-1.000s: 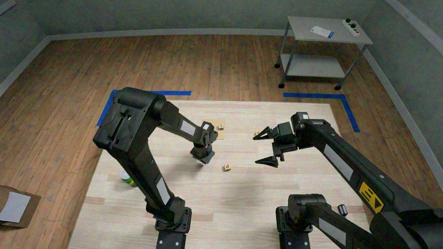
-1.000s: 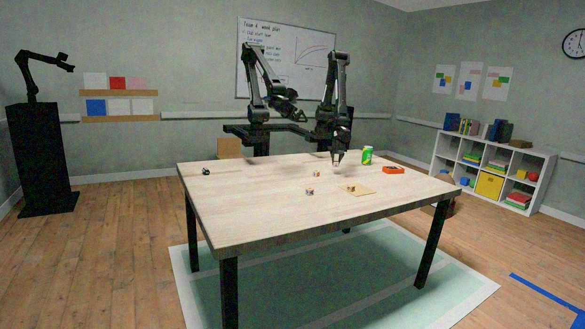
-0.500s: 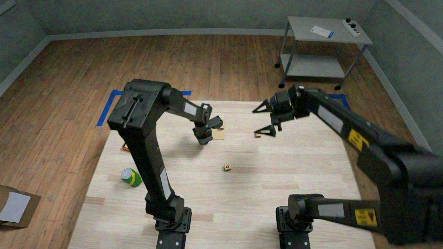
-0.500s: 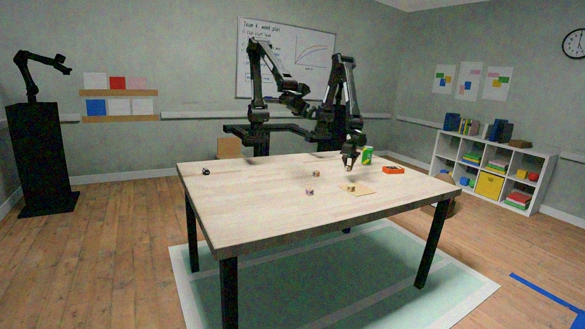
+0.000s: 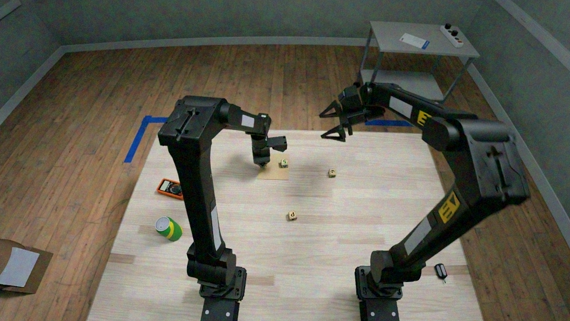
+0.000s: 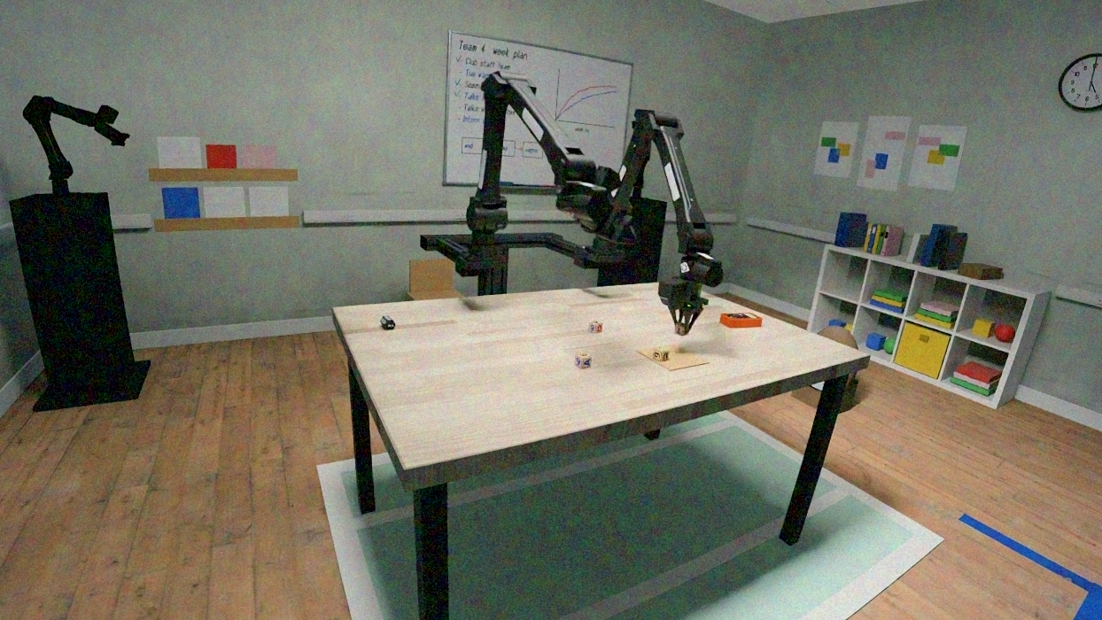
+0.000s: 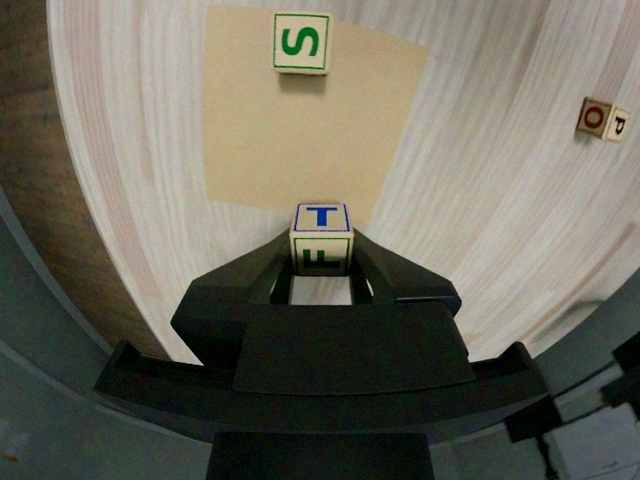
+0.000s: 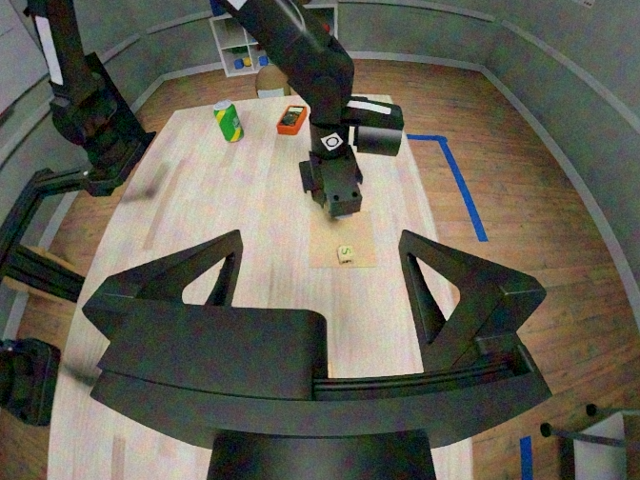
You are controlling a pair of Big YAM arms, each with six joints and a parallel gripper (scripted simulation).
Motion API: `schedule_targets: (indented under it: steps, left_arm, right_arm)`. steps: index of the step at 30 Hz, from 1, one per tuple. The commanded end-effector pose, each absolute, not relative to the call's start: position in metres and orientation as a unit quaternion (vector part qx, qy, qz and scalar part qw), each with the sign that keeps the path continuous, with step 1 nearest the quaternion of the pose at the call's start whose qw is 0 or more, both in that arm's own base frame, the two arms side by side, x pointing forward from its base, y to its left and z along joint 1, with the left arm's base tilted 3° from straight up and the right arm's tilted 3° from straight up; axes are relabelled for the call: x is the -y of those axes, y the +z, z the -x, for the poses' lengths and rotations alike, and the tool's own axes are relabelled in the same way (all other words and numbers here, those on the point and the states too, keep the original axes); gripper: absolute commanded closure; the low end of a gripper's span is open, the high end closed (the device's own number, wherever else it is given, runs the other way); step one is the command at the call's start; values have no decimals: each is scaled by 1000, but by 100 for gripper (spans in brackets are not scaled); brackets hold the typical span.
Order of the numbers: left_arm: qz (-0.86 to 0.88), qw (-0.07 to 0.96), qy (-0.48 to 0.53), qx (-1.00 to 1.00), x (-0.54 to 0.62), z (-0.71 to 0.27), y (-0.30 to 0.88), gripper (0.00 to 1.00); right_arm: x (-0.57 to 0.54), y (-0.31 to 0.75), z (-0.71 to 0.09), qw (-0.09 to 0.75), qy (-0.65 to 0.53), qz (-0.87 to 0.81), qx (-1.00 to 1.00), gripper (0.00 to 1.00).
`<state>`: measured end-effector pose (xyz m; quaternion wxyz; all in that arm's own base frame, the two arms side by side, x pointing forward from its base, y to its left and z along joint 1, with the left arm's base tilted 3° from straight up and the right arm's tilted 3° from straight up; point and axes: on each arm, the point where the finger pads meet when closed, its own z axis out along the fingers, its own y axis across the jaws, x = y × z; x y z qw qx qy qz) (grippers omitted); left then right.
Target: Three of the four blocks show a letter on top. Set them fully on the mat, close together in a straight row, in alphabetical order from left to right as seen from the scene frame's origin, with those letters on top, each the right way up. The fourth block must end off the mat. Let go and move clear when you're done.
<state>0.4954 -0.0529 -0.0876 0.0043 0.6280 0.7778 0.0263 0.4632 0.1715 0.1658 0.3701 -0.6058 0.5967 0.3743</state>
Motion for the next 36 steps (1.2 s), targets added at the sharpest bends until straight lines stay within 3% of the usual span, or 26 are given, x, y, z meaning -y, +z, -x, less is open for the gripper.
schedule_targets:
  steps: [1, 32, 34, 35, 36]
  left_arm:
    - [-655, 12, 26, -755, 56, -525, -82, 75]
    - [-659, 8, 24, -752, 56, -520, -135, 75]
    - [-661, 16, 29, -750, 57, -532, -122, 52]
    - [-661, 19, 31, -749, 58, -534, -113, 45]
    - [-661, 18, 30, -750, 58, -531, -106, 45]
  right_arm:
    - [-188, 183, -501, 383, 364, 623, -576, 0]
    - [-189, 189, -503, 388, 359, 628, -571, 0]
    - [-189, 189, -503, 388, 359, 628, -571, 0]
    - [-189, 189, -503, 388, 359, 628, -571, 0]
    - [-189, 189, -503, 388, 359, 628, -571, 0]
